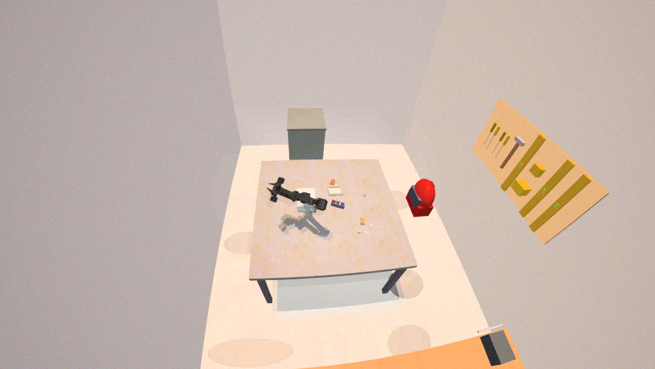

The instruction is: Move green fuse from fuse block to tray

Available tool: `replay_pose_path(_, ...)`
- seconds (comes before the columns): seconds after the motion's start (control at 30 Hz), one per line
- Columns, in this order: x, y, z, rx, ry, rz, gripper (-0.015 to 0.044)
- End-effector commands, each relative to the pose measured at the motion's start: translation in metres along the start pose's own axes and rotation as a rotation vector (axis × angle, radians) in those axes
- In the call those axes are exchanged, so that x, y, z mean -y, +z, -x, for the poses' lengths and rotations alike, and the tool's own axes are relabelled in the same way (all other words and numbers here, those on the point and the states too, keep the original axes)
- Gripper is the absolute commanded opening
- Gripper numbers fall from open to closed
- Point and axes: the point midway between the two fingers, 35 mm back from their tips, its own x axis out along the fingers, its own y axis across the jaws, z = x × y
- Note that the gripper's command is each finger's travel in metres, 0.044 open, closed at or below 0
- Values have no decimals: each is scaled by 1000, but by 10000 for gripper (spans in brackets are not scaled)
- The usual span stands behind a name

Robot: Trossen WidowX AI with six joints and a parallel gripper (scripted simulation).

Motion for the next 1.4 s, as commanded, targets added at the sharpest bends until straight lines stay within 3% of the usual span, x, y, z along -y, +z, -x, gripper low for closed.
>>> replay_pose_path(0.0,-2,1,-1,4,6,-1,127)
replay_pose_path(0.07,-17,9,-5,37,56,-10,75)
replay_pose_path(0.3,-107,45,-11,182,377,-87,74)
replay_pose_path(0.53,-218,67,23,239,807,-209,74)
replay_pose_path(0.7,-283,64,68,203,1076,-280,74)
replay_pose_path(1.0,-351,55,147,90,1474,-395,74)
replay_pose_path(1.37,-399,15,328,-384,2163,-559,74)
